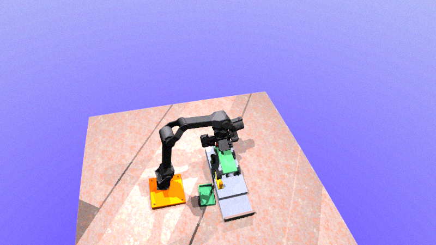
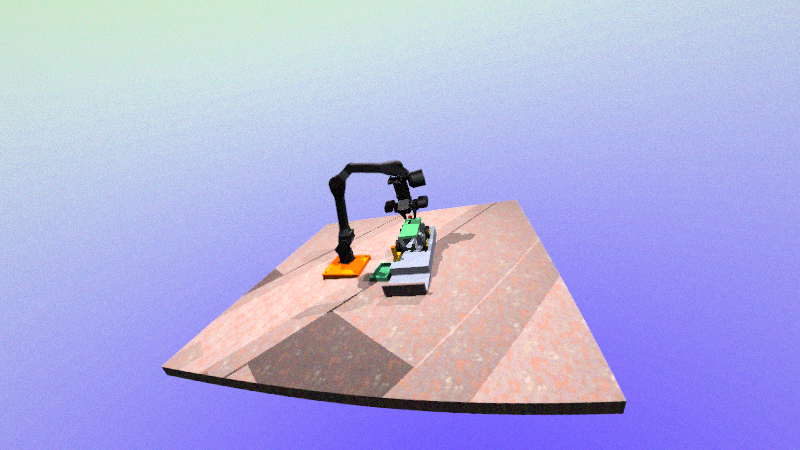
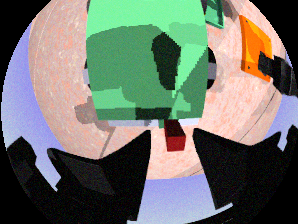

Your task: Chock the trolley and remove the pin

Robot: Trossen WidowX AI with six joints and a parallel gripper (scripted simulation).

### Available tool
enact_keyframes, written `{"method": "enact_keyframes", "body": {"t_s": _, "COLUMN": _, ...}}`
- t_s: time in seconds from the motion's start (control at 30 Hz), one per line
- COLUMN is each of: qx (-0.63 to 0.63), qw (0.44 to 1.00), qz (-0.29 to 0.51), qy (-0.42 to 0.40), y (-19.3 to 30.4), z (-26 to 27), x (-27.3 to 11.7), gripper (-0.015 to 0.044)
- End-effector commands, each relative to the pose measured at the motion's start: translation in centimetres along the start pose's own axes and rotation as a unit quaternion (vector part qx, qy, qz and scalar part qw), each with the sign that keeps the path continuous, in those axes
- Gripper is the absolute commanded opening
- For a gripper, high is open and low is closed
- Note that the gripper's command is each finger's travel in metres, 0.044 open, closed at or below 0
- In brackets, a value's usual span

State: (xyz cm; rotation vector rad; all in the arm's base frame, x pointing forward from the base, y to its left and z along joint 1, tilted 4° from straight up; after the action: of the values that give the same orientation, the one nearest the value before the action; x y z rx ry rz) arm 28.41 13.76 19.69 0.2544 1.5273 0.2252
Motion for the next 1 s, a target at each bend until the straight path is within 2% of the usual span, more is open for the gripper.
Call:
{"method": "enact_keyframes", "body": {"t_s": 0.0, "qx": 0.001, "qw": 1.0, "qz": 0.0, "qy": -0.001, "y": 0.0, "z": -0.1, "x": 0.5, "gripper": 0.019}}
{"method": "enact_keyframes", "body": {"t_s": 0.43, "qx": 0.001, "qw": 1.0, "qz": 0.001, "qy": -0.001, "y": 0.1, "z": -0.1, "x": 2.4, "gripper": 0.019}}
{"method": "enact_keyframes", "body": {"t_s": 0.6, "qx": 0.0, "qw": 1.0, "qz": 0.002, "qy": 0.0, "y": 0.1, "z": -0.1, "x": 2.1, "gripper": 0.0059}}
{"method": "enact_keyframes", "body": {"t_s": 0.97, "qx": 0.0, "qw": 1.0, "qz": 0.001, "qy": 0.0, "y": 0.1, "z": -0.1, "x": 2.0, "gripper": 0.0}}
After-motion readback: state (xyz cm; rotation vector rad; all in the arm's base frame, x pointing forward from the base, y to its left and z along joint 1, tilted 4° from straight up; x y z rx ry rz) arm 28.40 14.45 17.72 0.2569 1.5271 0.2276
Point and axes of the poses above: the point midway between the two fingers, 35 mm back from their tips, its own x axis out along the fingers, its own z axis across the jaws, y = z × x, the point moved 1 cm from there along -x, back along the fingers, and after that the axes turned 12 degrees about x, right-handed, at the moved point
